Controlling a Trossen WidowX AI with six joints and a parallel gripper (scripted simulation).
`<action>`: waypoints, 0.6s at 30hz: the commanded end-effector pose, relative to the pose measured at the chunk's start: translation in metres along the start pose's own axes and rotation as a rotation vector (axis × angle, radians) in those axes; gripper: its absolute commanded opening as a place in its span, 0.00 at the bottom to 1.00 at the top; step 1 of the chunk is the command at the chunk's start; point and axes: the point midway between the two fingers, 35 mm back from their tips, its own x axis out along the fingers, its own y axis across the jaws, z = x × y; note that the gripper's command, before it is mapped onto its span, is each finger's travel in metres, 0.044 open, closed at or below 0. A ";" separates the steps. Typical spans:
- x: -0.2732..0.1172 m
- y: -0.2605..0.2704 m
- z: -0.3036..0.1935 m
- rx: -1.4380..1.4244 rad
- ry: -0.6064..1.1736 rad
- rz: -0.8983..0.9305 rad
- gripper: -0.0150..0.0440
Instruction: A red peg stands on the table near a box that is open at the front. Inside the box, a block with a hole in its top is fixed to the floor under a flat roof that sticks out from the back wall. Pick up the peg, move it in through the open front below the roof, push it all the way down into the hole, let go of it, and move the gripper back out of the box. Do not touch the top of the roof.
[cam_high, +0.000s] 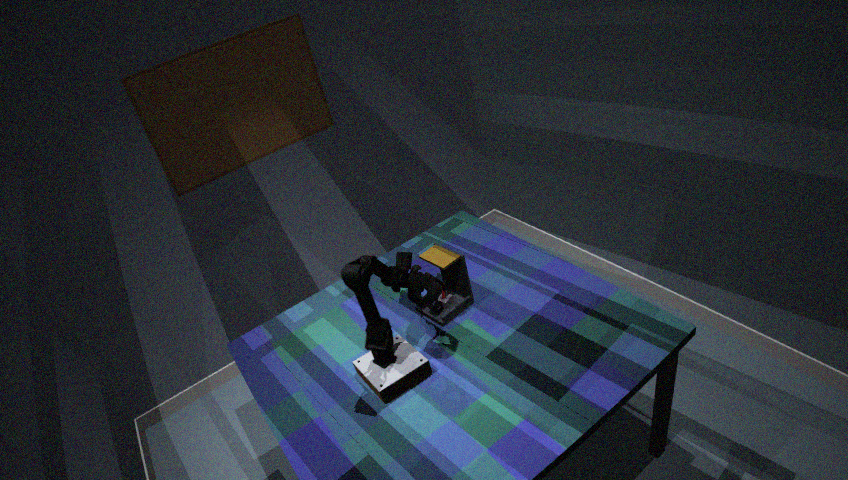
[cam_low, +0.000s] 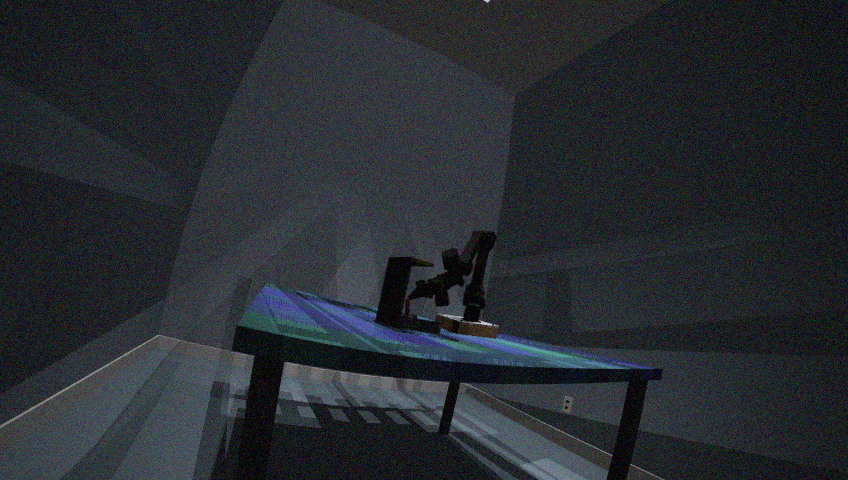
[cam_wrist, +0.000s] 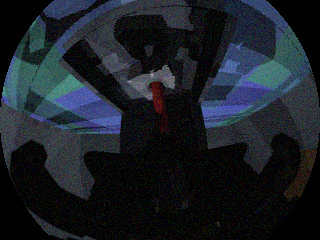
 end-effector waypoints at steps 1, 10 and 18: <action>0.002 0.003 0.010 -0.013 -0.028 0.008 0.25; 0.002 0.003 0.010 -0.013 -0.028 0.008 0.25; -0.005 0.003 0.001 -0.013 -0.028 0.008 0.30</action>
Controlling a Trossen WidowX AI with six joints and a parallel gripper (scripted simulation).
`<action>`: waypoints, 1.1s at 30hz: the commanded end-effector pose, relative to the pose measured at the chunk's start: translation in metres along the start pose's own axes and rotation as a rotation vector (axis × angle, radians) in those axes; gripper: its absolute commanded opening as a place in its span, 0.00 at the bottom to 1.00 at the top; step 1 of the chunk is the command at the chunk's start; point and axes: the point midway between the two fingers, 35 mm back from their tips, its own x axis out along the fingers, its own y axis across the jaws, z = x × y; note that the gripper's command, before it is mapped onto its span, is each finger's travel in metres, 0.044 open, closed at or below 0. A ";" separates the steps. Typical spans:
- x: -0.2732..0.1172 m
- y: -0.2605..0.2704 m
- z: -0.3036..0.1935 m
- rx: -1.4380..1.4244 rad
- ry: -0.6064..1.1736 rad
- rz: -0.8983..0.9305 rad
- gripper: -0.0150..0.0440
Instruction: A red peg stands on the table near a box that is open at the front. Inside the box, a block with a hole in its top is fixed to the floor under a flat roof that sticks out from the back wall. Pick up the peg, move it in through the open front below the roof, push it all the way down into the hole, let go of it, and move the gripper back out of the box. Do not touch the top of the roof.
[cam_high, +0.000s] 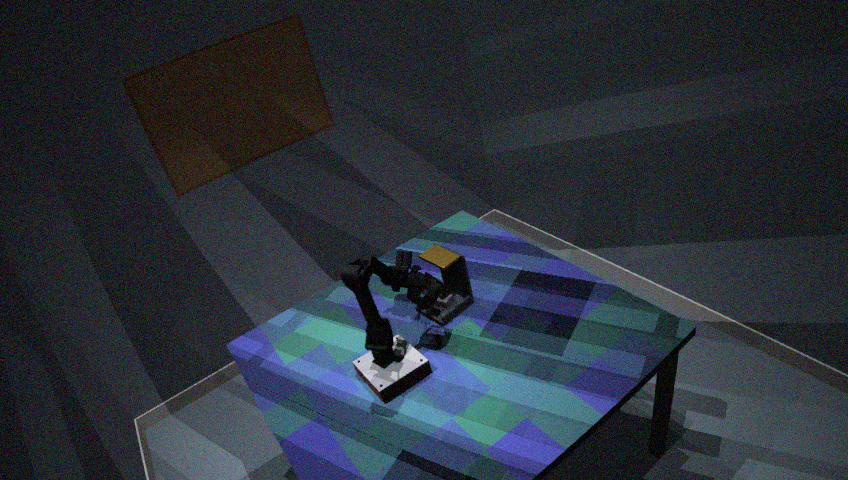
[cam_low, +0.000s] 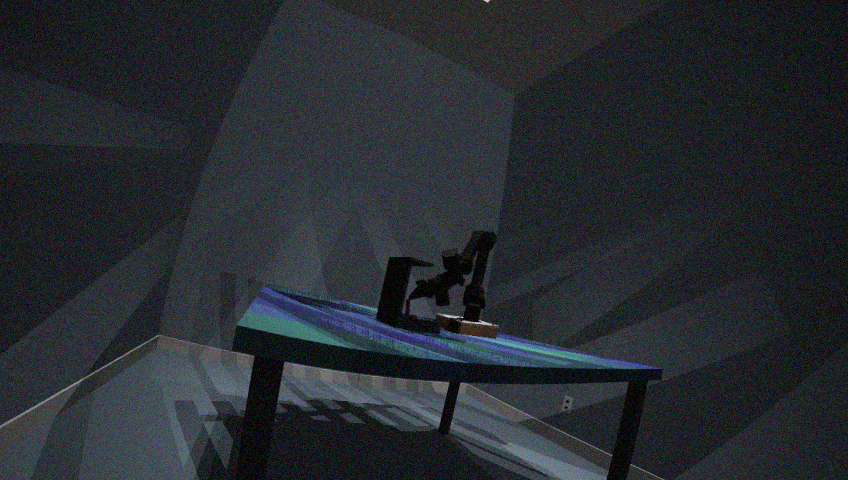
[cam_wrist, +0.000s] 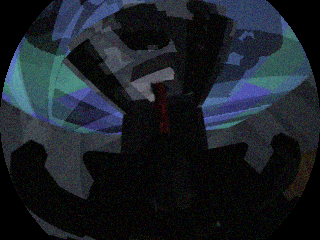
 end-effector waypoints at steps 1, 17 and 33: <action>-0.003 0.002 0.001 -0.003 -0.011 0.000 0.34; -0.036 0.014 0.028 -0.003 -0.014 0.001 0.67; -0.084 0.016 0.026 -0.001 -0.022 0.002 1.00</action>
